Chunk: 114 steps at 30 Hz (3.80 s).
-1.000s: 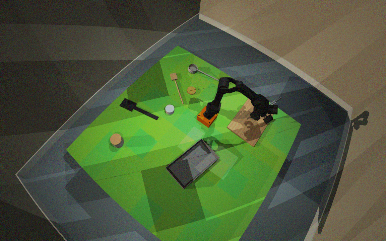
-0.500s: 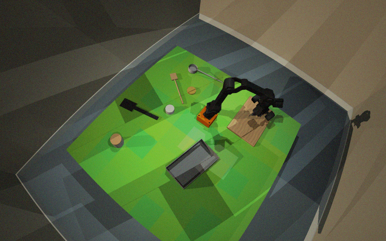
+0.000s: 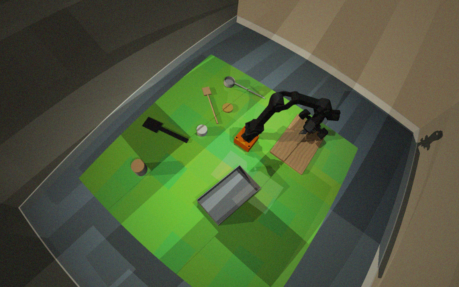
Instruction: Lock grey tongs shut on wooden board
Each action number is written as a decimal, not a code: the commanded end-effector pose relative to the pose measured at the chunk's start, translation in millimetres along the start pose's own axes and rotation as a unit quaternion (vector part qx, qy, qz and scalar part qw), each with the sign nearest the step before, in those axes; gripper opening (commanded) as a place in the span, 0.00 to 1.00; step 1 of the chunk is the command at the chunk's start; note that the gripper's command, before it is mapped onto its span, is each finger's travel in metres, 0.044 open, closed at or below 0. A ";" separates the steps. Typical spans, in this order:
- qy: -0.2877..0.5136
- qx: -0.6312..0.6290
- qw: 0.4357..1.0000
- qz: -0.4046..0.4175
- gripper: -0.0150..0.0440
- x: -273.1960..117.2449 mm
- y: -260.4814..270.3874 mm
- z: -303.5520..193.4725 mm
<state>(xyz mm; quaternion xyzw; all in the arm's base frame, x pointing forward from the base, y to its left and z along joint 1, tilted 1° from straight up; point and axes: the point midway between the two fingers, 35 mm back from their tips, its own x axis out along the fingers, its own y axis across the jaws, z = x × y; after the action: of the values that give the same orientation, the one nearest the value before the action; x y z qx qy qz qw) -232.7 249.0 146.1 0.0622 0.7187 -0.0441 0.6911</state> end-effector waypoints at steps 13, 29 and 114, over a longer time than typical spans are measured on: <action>-0.011 0.000 1.000 0.004 0.00 7.0 2.2 -0.7; -0.011 0.000 1.000 0.005 0.00 33.3 4.5 -2.7; -0.010 -0.001 1.000 0.004 1.00 87.2 17.4 27.3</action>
<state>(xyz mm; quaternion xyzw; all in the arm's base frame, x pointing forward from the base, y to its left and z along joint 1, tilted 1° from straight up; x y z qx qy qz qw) -225.6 255.6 40.0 0.0593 0.7092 -0.0430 0.7012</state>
